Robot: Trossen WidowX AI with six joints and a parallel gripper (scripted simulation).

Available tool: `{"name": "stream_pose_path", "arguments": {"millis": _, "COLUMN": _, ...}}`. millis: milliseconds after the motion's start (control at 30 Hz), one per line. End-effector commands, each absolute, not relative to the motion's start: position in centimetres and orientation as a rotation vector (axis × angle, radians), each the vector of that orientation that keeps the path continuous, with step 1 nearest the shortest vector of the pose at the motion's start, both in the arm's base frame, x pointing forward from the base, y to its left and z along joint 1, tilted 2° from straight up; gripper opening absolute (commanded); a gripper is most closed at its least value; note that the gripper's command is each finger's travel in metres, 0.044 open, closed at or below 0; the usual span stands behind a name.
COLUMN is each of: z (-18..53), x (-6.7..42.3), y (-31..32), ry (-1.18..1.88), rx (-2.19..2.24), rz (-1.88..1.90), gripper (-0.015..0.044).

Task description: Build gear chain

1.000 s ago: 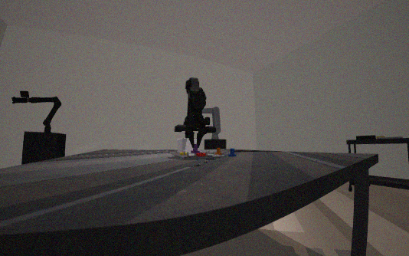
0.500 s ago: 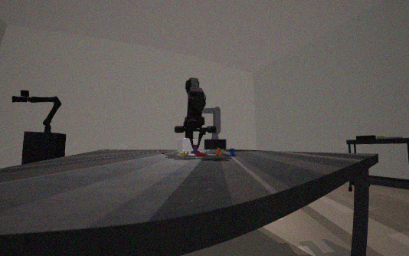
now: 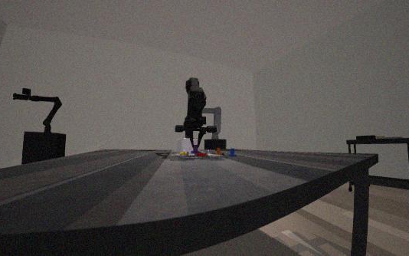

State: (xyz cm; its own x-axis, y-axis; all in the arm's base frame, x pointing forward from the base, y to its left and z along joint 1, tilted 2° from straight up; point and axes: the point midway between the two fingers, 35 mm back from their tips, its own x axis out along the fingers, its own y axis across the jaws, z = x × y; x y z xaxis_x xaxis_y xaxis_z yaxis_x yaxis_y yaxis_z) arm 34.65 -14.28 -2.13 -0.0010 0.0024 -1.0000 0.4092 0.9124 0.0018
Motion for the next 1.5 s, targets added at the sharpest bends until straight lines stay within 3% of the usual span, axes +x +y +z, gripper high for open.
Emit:
{"name": "stream_pose_path", "arguments": {"millis": 0, "z": -2.09, "x": 34.52, "y": -14.23, "ry": 1.561, "rx": 0.258, "rz": -0.253, "gripper": 0.0000}}
{"name": "stream_pose_path", "arguments": {"millis": 367, "z": -2.22, "x": 34.65, "y": -14.27, "ry": 1.574, "rx": 0.095, "rz": -0.090, "gripper": 0.0000}}
{"name": "stream_pose_path", "arguments": {"millis": 1100, "z": -1.85, "x": 34.62, "y": -14.34, "ry": 1.523, "rx": 0.479, "rz": -0.476, "gripper": 0.0000}}
{"name": "stream_pose_path", "arguments": {"millis": 1467, "z": -1.93, "x": 34.53, "y": -14.22, "ry": 1.545, "rx": 0.372, "rz": -0.368, "gripper": 0.0000}}
